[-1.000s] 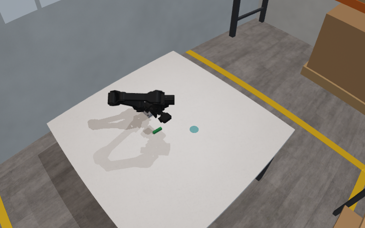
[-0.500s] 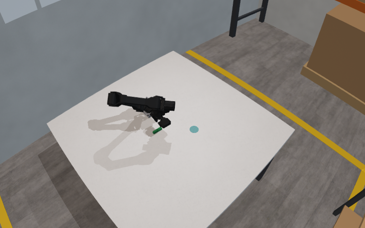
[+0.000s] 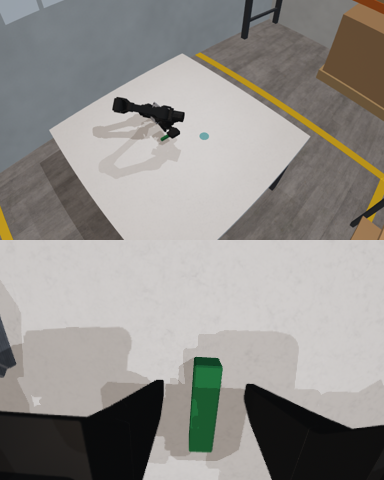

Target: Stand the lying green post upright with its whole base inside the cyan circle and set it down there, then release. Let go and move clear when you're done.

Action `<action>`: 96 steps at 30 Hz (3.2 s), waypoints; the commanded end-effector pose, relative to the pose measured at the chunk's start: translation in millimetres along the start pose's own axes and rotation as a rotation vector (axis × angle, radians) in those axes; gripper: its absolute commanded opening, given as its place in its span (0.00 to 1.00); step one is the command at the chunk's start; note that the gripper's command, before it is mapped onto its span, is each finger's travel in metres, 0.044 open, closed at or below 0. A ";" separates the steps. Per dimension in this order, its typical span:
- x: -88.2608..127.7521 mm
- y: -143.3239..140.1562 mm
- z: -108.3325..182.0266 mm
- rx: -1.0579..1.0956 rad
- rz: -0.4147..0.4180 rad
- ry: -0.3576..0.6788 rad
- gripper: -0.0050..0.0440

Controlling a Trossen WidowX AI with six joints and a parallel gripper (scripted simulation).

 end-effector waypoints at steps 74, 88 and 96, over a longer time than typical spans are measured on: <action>67.1 -10.0 -5.6 -0.005 0.014 -0.027 0.15; 108.1 -2.7 -1.4 -0.007 0.012 -0.015 0.15; 110.4 -6.7 -5.9 -0.011 0.009 -0.010 0.15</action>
Point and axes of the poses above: the point midway between the two fingers, 35 mm back from their tips, its own x axis back along the fingers, its own y axis across the jaws, z = x × y, the point moved 4 cm from there along x, back along the fingers, and after that the axes turned 3 degrees about -x, right-handed, at the moved point
